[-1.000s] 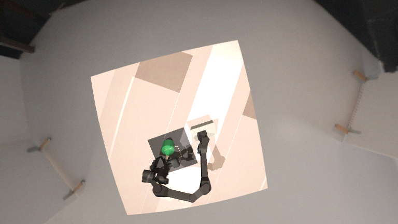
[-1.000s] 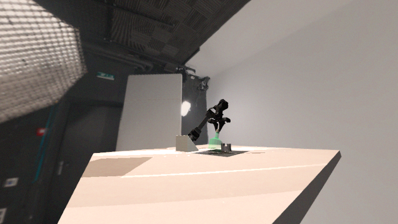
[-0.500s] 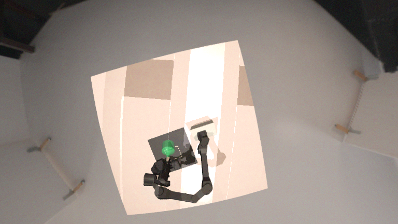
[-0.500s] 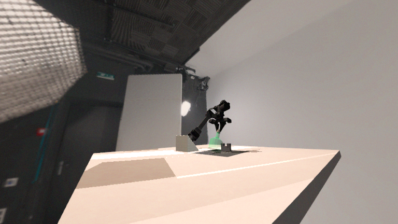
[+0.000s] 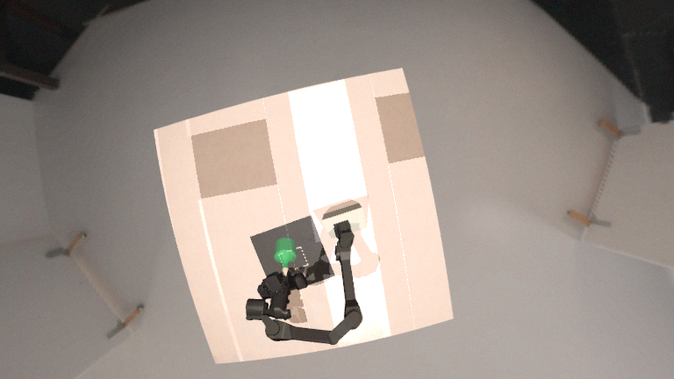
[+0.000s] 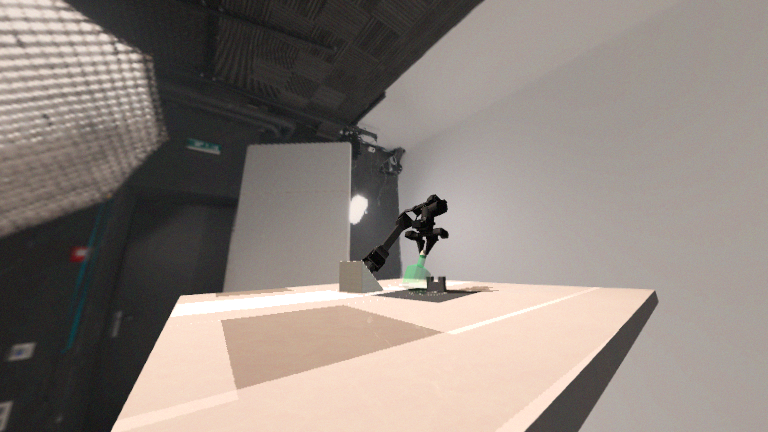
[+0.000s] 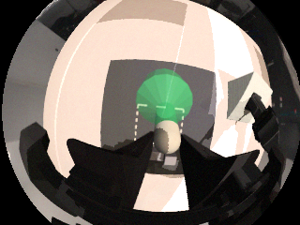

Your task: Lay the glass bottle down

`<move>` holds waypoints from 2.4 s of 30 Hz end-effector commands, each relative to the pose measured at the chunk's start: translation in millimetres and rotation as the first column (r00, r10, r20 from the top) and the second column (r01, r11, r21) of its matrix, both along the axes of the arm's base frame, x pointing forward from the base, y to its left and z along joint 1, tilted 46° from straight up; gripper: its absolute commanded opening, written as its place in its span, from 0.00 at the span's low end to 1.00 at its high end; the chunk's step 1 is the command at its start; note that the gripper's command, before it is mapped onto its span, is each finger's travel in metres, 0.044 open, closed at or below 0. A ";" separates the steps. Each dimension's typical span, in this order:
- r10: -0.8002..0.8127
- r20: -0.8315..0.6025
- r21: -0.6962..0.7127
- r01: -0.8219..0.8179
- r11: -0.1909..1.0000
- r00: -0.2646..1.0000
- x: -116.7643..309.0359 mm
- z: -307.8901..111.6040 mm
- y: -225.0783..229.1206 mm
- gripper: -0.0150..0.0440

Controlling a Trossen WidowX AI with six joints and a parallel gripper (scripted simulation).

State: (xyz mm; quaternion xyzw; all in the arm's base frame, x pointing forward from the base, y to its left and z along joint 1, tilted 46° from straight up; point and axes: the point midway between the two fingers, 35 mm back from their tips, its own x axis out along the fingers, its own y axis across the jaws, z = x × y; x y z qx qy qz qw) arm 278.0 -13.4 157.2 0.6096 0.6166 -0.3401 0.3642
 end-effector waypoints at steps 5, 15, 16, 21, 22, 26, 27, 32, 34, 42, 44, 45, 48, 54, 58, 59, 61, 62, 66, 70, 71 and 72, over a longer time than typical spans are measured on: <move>0.000 0.000 0.000 0.000 1.000 1.000 -0.3 6.0 11.7 0.43; -0.006 -0.001 -0.027 0.006 1.000 1.000 -0.5 9.7 19.6 0.43; -0.007 -0.002 -0.030 0.006 1.000 1.000 -0.5 10.1 20.4 0.43; -0.010 -0.002 -0.044 0.010 0.999 1.000 -0.7 11.8 24.5 0.43; -0.011 -0.002 -0.046 0.010 0.999 1.000 -0.7 12.1 25.3 0.43; -0.013 -0.003 -0.058 0.013 0.998 1.000 -0.8 13.4 28.6 0.43; -0.014 -0.003 -0.061 0.014 0.998 1.000 -0.8 13.8 29.5 0.43; -0.018 -0.003 -0.075 0.018 0.997 1.000 -1.0 15.3 33.8 0.43; -0.020 -0.003 -0.080 0.020 0.997 1.000 -1.0 15.9 35.5 0.43; -0.027 -0.003 -0.103 0.026 0.994 1.000 -1.2 18.2 42.6 0.43; -0.029 -0.002 -0.108 0.028 0.994 1.000 -1.3 18.7 44.5 0.43; -0.030 -0.002 -0.111 0.029 0.993 1.000 -1.3 18.9 45.4 0.43; -0.032 -0.002 -0.119 0.032 0.992 0.999 -1.4 19.7 48.3 0.43; -0.038 -0.001 -0.134 0.038 0.990 0.999 -1.6 21.2 54.6 0.43; -0.042 0.001 -0.144 0.042 0.989 0.999 -1.8 22.1 59.3 0.43; -0.043 0.001 -0.146 0.043 0.988 0.999 -1.8 22.3 60.5 0.43; -0.045 0.002 -0.150 0.045 0.988 0.999 -1.9 22.7 63.0 0.43; -0.046 0.002 -0.152 0.046 0.987 0.999 -1.9 22.9 64.3 0.43; -0.050 0.004 -0.160 0.050 0.986 0.999 -2.1 23.6 69.7 0.43; -0.053 0.007 -0.167 0.053 0.985 0.999 -2.3 24.2 75.4 0.43; -0.054 0.008 -0.168 0.054 0.984 0.999 -2.3 24.3 76.8 0.43; -0.054 0.008 -0.170 0.055 0.984 0.998 -2.3 24.4 78.2 0.43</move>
